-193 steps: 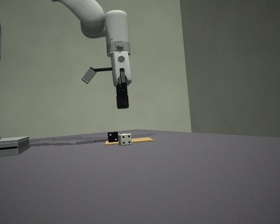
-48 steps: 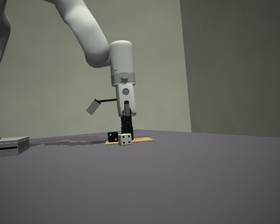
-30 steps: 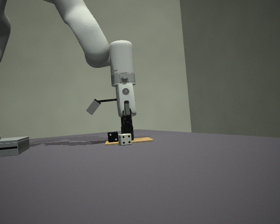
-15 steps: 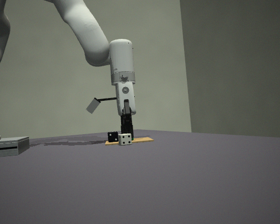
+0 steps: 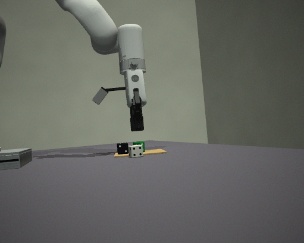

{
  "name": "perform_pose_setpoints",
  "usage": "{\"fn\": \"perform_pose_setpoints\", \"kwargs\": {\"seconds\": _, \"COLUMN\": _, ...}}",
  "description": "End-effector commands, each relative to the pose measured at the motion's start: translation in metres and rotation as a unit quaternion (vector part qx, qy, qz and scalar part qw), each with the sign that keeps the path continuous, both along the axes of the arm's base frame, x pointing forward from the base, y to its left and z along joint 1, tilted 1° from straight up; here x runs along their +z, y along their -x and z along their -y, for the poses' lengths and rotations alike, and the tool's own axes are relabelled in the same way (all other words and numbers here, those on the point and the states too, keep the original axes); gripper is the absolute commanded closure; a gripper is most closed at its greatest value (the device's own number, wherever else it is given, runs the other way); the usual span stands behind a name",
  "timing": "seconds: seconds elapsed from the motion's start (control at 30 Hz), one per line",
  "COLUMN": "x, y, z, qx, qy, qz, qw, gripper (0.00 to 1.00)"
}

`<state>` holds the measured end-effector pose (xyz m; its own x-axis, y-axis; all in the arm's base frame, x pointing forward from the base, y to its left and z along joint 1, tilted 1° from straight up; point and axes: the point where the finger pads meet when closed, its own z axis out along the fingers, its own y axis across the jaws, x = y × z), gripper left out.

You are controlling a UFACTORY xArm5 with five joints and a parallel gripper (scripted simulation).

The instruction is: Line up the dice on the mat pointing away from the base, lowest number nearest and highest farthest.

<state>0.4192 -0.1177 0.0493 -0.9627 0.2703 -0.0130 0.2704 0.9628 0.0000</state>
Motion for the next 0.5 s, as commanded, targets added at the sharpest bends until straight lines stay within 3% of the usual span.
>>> {"fn": "perform_pose_setpoints", "kwargs": {"seconds": 0.0, "x": 0.0254, "y": 0.0000, "z": 0.0001, "qx": 0.000, "qy": 0.000, "qz": 0.001, "qw": 1.000, "gripper": 0.53}}
{"fn": "perform_pose_setpoints", "kwargs": {"seconds": 0.3, "x": 0.0330, "y": 0.0001, "z": 0.0001, "qx": 0.000, "qy": 0.000, "qz": 0.001, "qw": 1.000, "gripper": 0.53}}
{"fn": "perform_pose_setpoints", "kwargs": {"seconds": 0.33, "x": 0.0330, "y": 0.0001, "z": 0.0001, "qx": 0.000, "qy": 0.000, "qz": 0.001, "qw": 1.000, "gripper": 0.00}}
{"fn": "perform_pose_setpoints", "kwargs": {"seconds": 0.47, "x": 0.0330, "y": 0.0001, "z": 0.0001, "qx": 0.000, "qy": 0.000, "qz": 0.001, "qw": 1.000, "gripper": 0.00}}
